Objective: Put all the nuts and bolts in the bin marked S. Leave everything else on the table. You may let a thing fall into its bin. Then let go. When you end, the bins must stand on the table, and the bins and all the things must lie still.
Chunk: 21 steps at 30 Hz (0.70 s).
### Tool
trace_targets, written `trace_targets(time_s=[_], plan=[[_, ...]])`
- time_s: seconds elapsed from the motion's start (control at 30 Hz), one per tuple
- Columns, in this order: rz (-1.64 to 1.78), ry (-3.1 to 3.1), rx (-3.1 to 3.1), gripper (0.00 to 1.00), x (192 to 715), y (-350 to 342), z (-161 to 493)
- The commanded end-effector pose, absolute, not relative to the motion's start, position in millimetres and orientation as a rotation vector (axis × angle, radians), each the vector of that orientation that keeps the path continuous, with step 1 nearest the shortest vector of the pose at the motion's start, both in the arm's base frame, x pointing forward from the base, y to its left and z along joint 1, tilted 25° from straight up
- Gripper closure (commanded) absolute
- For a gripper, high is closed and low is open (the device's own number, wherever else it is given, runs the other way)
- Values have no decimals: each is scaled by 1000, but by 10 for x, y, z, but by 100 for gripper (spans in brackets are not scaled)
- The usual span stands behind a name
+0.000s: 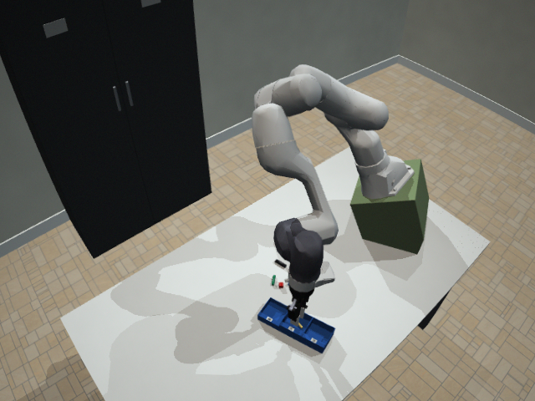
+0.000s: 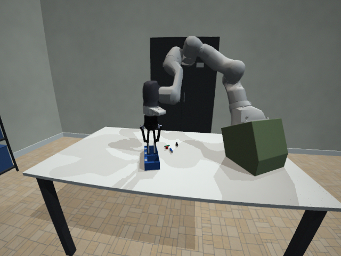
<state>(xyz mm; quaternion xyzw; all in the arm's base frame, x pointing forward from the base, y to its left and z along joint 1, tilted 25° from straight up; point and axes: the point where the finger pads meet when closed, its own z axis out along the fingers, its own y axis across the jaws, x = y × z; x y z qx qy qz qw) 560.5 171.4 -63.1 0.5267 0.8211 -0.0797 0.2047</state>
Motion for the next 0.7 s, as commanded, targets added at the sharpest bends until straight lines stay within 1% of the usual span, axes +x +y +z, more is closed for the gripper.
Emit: trace_targets(time_s=[0.0, 0.67], plan=[[-229, 2293, 1469, 81, 5574, 1727, -597], [-229, 2293, 1469, 81, 5527, 1792, -426]])
